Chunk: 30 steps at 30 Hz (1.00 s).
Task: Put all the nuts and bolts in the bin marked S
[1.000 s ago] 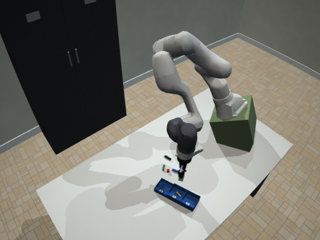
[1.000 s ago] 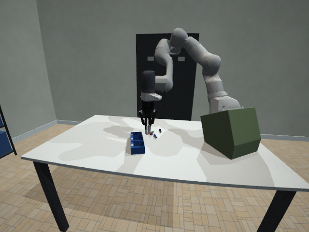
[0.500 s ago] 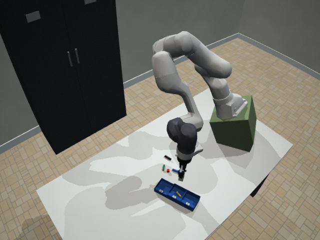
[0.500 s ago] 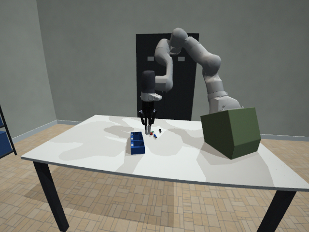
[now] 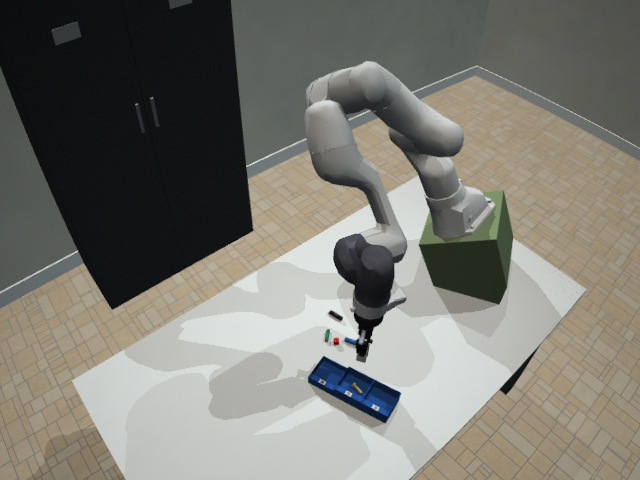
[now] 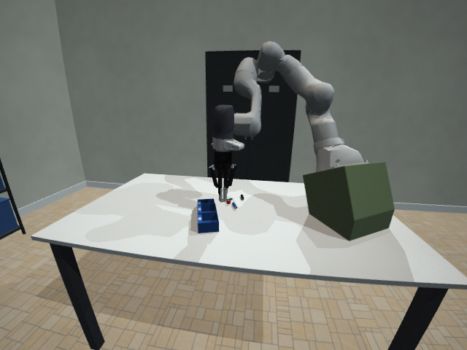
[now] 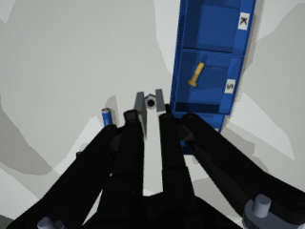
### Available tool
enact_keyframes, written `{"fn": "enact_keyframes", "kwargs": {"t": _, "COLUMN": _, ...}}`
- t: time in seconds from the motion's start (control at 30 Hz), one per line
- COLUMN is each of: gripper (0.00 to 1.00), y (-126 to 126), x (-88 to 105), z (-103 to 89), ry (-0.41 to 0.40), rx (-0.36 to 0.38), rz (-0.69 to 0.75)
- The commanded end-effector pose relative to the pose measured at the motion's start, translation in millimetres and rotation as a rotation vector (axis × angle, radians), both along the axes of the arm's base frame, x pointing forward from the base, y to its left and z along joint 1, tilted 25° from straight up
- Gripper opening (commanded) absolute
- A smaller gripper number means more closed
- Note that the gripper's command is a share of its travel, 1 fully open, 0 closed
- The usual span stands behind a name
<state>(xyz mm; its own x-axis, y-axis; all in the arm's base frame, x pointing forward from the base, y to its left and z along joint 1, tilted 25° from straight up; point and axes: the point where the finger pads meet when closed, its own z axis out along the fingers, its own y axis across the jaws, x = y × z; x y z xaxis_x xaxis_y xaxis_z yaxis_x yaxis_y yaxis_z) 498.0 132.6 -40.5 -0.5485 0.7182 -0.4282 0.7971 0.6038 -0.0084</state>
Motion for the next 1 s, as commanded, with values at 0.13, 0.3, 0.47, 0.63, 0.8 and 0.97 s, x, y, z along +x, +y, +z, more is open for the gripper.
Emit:
{"fn": "enact_keyframes", "kwargs": {"t": 0.13, "gripper": 0.07, "y": 14.5, "x": 16.1, "z": -0.3, "ry": -0.062, "rx": 0.045, "rz": -0.175}}
{"fn": "enact_keyframes", "kwargs": {"t": 0.3, "gripper": 0.07, "y": 33.6, "x": 39.1, "z": -1.3, "ry": -0.071, "rx": 0.052, "rz": -0.199}}
{"fn": "enact_keyframes", "kwargs": {"t": 0.47, "gripper": 0.07, "y": 46.0, "x": 54.3, "z": -2.0, "ry": -0.071, "rx": 0.052, "rz": -0.199}}
{"fn": "enact_keyframes", "kwargs": {"t": 0.63, "gripper": 0.07, "y": 45.5, "x": 54.3, "z": -1.8, "ry": -0.071, "rx": 0.052, "rz": -0.199}}
{"fn": "enact_keyframes", "kwargs": {"t": 0.8, "gripper": 0.07, "y": 44.5, "x": 53.4, "z": -1.7, "ry": -0.071, "rx": 0.052, "rz": -0.199}}
{"fn": "enact_keyframes", "kwargs": {"t": 0.97, "gripper": 0.07, "y": 44.1, "x": 52.7, "z": -1.7, "ry": -0.071, "rx": 0.052, "rz": -0.199}}
